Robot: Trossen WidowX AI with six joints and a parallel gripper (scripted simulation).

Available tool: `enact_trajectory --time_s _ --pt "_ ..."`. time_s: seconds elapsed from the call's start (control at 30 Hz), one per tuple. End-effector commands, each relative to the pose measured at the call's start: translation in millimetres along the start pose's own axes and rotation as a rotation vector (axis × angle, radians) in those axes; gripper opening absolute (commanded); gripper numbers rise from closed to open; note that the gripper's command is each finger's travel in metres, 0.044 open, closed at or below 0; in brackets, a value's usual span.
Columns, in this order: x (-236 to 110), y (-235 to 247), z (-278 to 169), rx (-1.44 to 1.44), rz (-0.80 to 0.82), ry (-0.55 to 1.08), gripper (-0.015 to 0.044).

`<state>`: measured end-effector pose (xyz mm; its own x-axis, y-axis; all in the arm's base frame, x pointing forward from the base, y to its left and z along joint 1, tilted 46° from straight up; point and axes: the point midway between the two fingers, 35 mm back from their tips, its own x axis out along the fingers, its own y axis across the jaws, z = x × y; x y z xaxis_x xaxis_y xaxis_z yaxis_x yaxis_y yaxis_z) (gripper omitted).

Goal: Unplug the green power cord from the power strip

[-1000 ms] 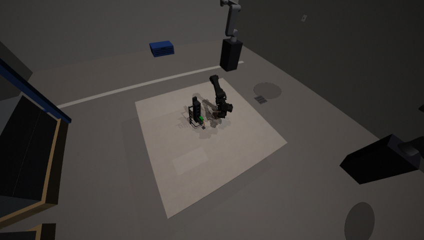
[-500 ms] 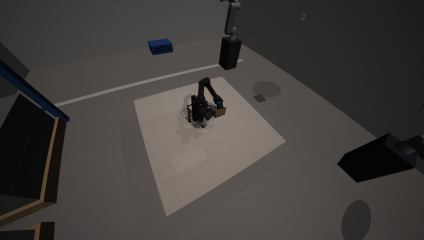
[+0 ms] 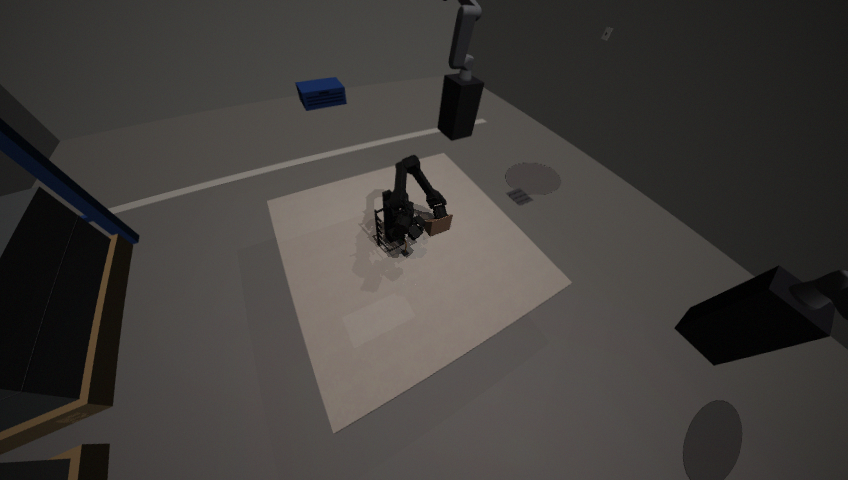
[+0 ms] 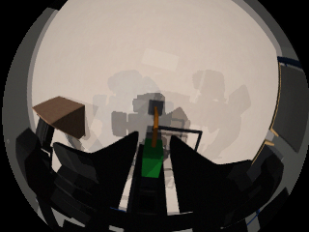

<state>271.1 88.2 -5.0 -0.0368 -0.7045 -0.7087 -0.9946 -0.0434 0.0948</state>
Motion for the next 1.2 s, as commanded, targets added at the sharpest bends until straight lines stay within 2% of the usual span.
enact_trajectory --time_s 0.0,0.57,1.17 --pt "1 -1 -10 0.001 0.003 0.005 0.0160" --pt "1 -2 -37 0.001 0.003 0.007 0.0160" --pt "14 -2 -37 0.001 0.003 0.007 0.0160"
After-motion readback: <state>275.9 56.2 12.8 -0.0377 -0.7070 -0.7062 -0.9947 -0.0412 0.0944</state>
